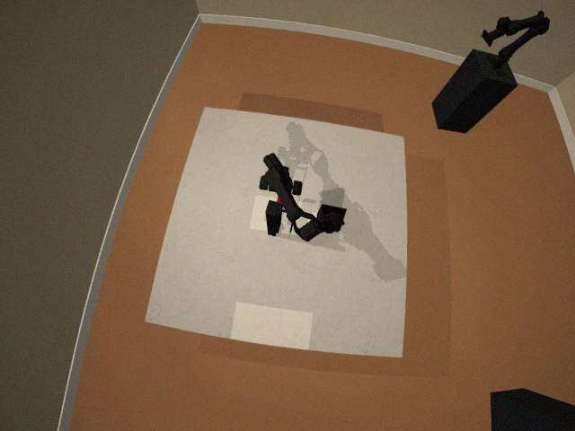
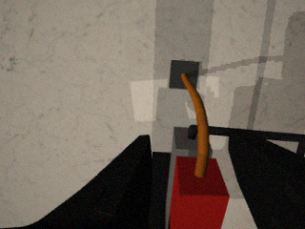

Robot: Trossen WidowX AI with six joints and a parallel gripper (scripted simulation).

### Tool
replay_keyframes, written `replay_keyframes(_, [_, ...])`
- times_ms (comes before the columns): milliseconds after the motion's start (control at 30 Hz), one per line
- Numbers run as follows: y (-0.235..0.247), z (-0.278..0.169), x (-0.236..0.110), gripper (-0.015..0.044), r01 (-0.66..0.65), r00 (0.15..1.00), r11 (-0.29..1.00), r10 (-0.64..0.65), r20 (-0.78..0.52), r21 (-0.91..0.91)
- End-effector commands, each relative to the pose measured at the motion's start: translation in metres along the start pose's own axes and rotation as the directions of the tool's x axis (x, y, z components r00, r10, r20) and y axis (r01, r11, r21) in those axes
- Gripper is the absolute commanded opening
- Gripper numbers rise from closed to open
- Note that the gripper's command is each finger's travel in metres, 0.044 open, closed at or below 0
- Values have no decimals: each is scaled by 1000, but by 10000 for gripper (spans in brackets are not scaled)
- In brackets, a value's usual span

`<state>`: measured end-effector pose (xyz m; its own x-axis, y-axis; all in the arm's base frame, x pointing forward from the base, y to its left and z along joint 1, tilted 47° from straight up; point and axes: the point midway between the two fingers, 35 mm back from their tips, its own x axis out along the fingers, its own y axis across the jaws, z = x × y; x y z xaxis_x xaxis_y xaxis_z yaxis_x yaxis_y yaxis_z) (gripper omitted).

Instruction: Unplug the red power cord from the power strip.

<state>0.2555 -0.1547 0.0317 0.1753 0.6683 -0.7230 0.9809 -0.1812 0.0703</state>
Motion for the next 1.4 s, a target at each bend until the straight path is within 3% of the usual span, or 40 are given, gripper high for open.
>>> replay_keyframes(0, [-10, -1, 2, 160, 42, 998, 990, -36, -46, 137])
replay_keyframes(1367, [-5, -41, 4, 160, 42, 998, 990, -36, -48, 138])
